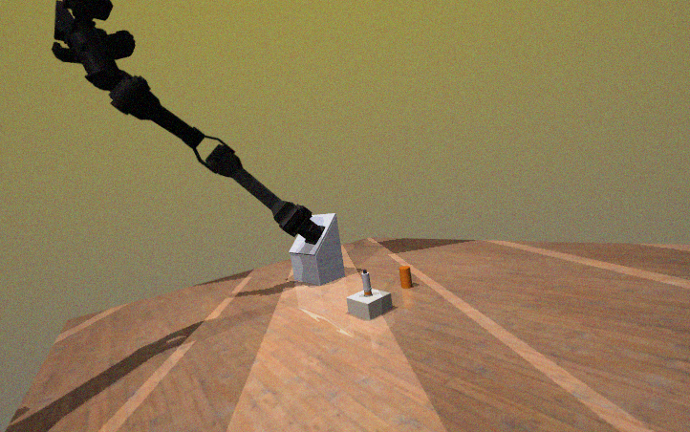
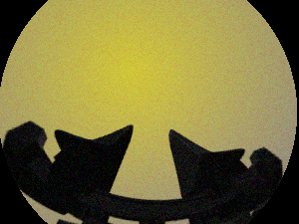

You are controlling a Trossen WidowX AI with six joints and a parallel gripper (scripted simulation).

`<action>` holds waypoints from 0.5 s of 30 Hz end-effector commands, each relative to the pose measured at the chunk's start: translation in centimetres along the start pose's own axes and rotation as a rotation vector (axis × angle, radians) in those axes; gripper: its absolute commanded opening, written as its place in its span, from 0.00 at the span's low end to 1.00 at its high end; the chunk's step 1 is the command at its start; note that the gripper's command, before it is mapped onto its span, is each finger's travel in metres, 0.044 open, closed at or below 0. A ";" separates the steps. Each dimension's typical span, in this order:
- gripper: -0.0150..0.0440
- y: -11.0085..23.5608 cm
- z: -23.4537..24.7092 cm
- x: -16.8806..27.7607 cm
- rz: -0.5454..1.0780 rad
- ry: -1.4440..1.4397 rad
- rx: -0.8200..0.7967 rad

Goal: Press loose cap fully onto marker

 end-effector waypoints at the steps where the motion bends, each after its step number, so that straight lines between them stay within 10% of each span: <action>1: 0.66 1.3 2.9 2.9 0.108 -0.095 -0.046; 15: 0.66 10.8 19.4 10.8 0.611 -0.486 -0.293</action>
Point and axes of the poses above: the point midway between the two fingers, 35 mm back from their tips, its own y axis back along the fingers, its own z axis across the jaws, x = y × z, the point moved 2 cm from there along y, back along the fingers, and after that the axes turned 7 degrees about y, right-handed, at the moved point
